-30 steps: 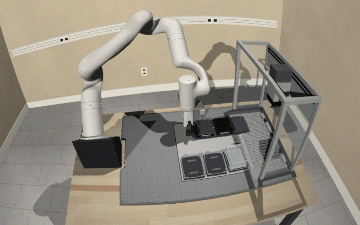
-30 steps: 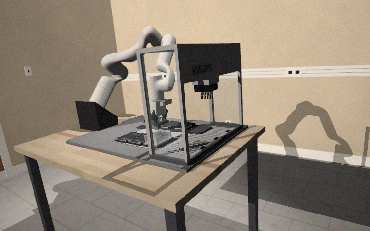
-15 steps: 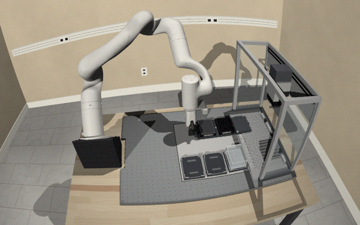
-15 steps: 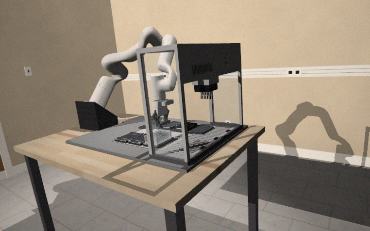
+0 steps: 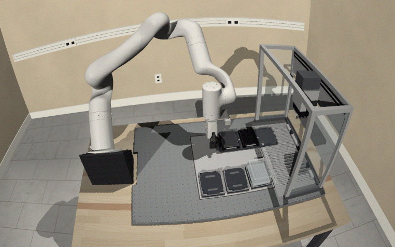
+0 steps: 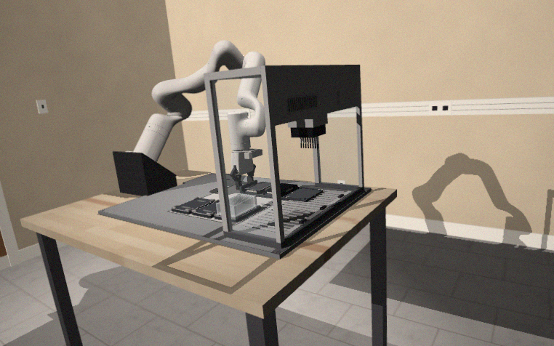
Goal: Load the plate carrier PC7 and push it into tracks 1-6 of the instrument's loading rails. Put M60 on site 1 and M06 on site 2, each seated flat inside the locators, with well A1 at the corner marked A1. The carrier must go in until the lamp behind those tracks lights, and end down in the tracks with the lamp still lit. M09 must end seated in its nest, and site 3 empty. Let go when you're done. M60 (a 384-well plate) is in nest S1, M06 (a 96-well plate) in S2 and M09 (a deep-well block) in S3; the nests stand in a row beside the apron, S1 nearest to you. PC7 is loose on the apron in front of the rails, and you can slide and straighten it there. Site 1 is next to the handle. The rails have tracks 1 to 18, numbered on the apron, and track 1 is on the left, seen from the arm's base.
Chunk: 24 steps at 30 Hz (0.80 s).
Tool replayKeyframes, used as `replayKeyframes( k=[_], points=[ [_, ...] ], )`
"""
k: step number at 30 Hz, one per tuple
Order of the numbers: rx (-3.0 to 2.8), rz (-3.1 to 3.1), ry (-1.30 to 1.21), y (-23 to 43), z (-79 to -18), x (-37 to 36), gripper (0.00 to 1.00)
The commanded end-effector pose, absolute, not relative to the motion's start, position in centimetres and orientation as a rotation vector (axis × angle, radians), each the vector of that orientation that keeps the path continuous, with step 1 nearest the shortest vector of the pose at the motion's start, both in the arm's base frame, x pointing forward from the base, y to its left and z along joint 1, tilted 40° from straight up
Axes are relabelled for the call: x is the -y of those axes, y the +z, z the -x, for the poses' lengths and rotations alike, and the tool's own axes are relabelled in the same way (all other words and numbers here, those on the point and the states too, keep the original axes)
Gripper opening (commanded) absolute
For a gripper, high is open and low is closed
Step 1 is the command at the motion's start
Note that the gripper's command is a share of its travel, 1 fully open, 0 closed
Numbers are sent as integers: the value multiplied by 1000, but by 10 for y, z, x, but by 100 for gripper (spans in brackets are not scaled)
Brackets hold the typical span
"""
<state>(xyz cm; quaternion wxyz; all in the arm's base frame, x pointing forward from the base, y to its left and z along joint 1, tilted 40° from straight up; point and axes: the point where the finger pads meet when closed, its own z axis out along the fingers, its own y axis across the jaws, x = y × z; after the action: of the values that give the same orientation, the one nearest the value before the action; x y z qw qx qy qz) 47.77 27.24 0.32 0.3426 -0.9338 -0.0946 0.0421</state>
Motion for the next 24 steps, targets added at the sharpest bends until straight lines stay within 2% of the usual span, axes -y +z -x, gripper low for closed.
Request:
replayKeyframes(
  k=[1, 24],
  points=[
    [246, 2427, 107, 4, -483, -273, 82],
    [246, 2427, 107, 3, -504, -277, 82]
  ],
)
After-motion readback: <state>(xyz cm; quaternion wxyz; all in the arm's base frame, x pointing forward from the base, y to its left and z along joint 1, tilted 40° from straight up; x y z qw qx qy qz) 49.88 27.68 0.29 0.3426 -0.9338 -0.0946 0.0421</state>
